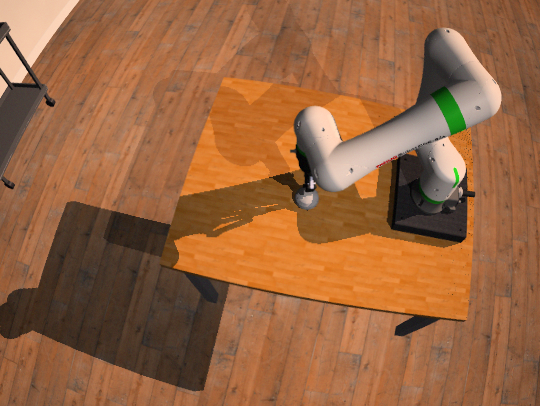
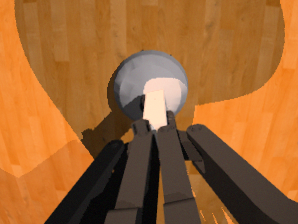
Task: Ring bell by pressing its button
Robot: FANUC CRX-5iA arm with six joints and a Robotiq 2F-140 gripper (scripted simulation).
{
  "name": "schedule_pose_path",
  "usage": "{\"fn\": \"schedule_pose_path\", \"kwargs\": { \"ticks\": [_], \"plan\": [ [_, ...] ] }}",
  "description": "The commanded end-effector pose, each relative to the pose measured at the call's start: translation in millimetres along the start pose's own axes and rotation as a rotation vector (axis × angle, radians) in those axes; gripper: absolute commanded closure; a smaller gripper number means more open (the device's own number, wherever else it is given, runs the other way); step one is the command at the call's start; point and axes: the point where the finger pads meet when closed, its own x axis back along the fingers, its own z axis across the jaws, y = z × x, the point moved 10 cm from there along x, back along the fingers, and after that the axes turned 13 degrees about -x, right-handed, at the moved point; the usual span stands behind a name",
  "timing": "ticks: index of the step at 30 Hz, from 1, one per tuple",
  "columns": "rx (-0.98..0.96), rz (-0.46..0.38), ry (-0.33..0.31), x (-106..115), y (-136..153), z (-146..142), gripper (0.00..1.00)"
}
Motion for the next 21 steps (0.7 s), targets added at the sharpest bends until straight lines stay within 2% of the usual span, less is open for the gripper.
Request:
{"fn": "schedule_pose_path", "kwargs": {
  "ticks": [1,8,21],
  "plan": [
    [0.000,0.000,0.000,0,0,0,1.00],
    [0.000,0.000,0.000,6,0,0,1.00],
    [0.000,0.000,0.000,33,0,0,1.00]
  ]
}}
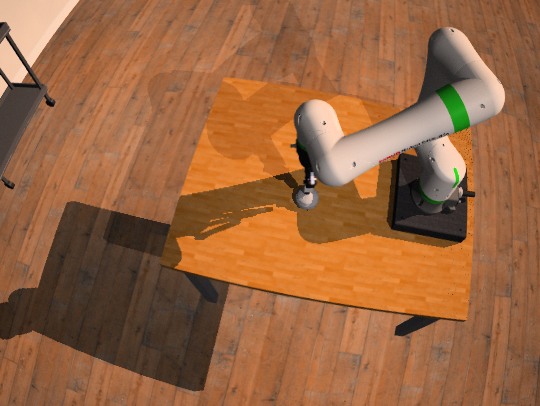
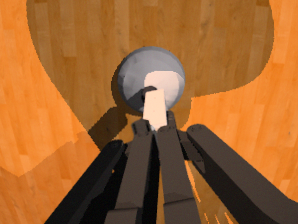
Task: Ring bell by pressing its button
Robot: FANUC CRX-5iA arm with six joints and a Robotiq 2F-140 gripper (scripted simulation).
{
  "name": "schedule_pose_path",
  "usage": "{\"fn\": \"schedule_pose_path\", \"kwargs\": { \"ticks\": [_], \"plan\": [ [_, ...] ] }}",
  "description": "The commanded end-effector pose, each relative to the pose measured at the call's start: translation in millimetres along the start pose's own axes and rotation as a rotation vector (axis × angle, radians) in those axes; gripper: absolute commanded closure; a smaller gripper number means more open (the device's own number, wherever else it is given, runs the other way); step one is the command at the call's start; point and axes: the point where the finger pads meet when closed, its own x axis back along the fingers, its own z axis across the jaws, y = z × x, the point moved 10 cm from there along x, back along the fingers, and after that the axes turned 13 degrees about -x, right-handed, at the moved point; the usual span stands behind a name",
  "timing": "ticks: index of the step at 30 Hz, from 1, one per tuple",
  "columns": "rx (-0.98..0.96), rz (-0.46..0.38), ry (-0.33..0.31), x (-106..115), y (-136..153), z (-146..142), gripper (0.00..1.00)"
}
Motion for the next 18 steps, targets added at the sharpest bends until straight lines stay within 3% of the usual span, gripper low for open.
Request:
{"fn": "schedule_pose_path", "kwargs": {
  "ticks": [1,18],
  "plan": [
    [0.000,0.000,0.000,8,0,0,1.00],
    [0.000,0.000,0.000,40,0,0,1.00]
  ]
}}
